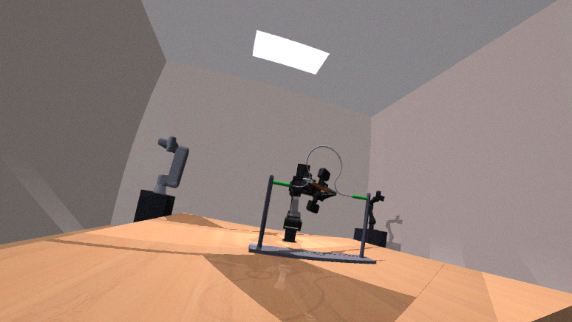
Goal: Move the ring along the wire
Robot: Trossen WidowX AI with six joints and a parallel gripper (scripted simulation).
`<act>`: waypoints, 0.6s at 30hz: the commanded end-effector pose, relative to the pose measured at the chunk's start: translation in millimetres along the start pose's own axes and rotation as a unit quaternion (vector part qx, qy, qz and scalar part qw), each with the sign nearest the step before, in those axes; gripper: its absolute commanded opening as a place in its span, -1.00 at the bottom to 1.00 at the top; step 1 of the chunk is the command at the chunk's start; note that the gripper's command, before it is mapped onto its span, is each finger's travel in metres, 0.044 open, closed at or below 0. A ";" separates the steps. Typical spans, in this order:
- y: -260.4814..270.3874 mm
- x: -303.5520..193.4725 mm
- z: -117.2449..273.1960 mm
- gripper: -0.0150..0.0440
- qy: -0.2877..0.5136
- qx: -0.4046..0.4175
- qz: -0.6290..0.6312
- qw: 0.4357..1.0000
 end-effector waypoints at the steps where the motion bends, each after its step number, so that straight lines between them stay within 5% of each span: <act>1: 15.2 0.2 1.8 -1.00 0.000 0.032 -0.032 0.999; 18: 64.3 17.2 9.7 -1.00 -0.019 0.144 -0.173 0.974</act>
Point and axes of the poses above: the point midway between the two fingers, 35 mm back from their tips, its own z axis back along the fingers, its own y axis across the jaws, x = y × z, the point moved 1 cm from there along z, back along the fingers, and after that the axes turned 6 degrees about z, right-handed, at the moved point
